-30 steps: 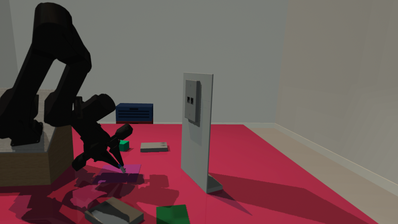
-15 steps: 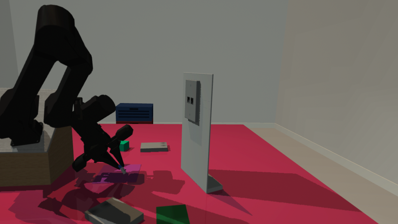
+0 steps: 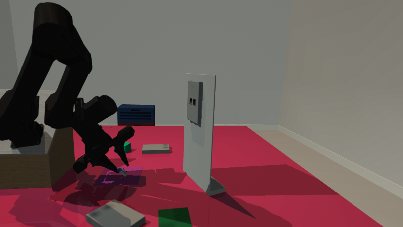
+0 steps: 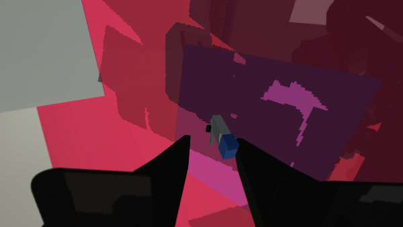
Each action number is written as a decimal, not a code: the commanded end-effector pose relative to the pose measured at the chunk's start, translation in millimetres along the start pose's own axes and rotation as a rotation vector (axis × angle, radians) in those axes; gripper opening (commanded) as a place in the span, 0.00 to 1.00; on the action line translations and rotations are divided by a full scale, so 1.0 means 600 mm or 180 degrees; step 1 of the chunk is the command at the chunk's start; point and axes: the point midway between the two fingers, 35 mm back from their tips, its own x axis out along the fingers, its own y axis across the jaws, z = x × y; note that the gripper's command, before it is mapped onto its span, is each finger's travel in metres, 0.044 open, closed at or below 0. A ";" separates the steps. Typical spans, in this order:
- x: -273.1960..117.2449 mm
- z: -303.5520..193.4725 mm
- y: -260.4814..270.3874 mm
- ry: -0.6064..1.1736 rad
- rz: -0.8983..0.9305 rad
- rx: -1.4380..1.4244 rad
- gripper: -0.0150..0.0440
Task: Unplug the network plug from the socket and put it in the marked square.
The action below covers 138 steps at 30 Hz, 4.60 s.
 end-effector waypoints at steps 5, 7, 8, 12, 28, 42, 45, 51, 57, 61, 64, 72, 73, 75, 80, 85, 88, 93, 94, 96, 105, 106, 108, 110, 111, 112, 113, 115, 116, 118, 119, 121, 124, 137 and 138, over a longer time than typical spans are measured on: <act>-0.007 0.001 0.000 -0.0011 -0.0010 0.0018 0.52; -0.009 0.000 0.000 -0.0009 -0.0011 0.0018 0.52; -0.010 0.000 0.000 -0.0009 -0.0011 0.0018 0.52; -0.014 -0.001 0.000 -0.0005 -0.0013 0.0018 0.52; -0.029 -0.003 0.000 0.0004 -0.0018 0.0014 0.52; -0.040 -0.004 0.000 0.0008 -0.0020 0.0011 0.52; -0.042 -0.006 0.002 0.0015 -0.0023 0.0012 0.52; -0.045 -0.010 0.007 0.0026 -0.0028 0.0015 0.52; -0.048 -0.013 0.011 0.0036 -0.0034 0.0018 0.52; -0.051 -0.015 0.014 0.0042 -0.0037 0.0020 0.52; -0.053 -0.016 0.016 0.0046 -0.0039 0.0021 0.52; -0.058 -0.019 0.022 0.0055 -0.0045 0.0023 0.52; -0.059 -0.019 0.023 0.0056 -0.0046 0.0023 0.52; -0.061 -0.020 0.024 0.0058 -0.0047 0.0023 0.52; -0.065 -0.021 0.028 0.0062 -0.0049 0.0024 0.52; -0.070 -0.022 0.032 0.0065 -0.0052 0.0025 0.52; -0.073 -0.023 0.034 0.0066 -0.0053 0.0025 0.52; -0.078 -0.024 0.037 0.0068 -0.0054 0.0025 0.52; -0.079 -0.024 0.038 0.0068 -0.0055 0.0025 0.52; -0.081 -0.024 0.040 0.0068 -0.0055 0.0025 0.52; -0.091 -0.024 0.046 0.0068 -0.0056 0.0024 0.52; -0.092 -0.024 0.046 0.0067 -0.0056 0.0024 0.52; -0.094 -0.024 0.048 0.0067 -0.0055 0.0024 0.52; -0.096 -0.024 0.049 0.0066 -0.0055 0.0024 0.52; -0.098 -0.024 0.050 0.0066 -0.0055 0.0024 0.52; -0.099 -0.024 0.050 0.0066 -0.0055 0.0023 0.52; -0.100 -0.024 0.051 0.0065 -0.0055 0.0023 0.52; -0.103 -0.023 0.052 0.0064 -0.0054 0.0023 0.52; -0.104 -0.023 0.053 0.0064 -0.0054 0.0023 0.52; -0.106 -0.023 0.054 0.0063 -0.0053 0.0022 0.52; -0.108 -0.023 0.055 0.0062 -0.0053 0.0022 0.52; -0.110 -0.022 0.056 0.0061 -0.0052 0.0022 0.52; -0.114 -0.022 0.058 0.0058 -0.0050 0.0021 0.52; -0.132 -0.017 0.065 0.0046 -0.0041 0.0017 0.52; -0.134 -0.017 0.066 0.0045 -0.0040 0.0017 0.52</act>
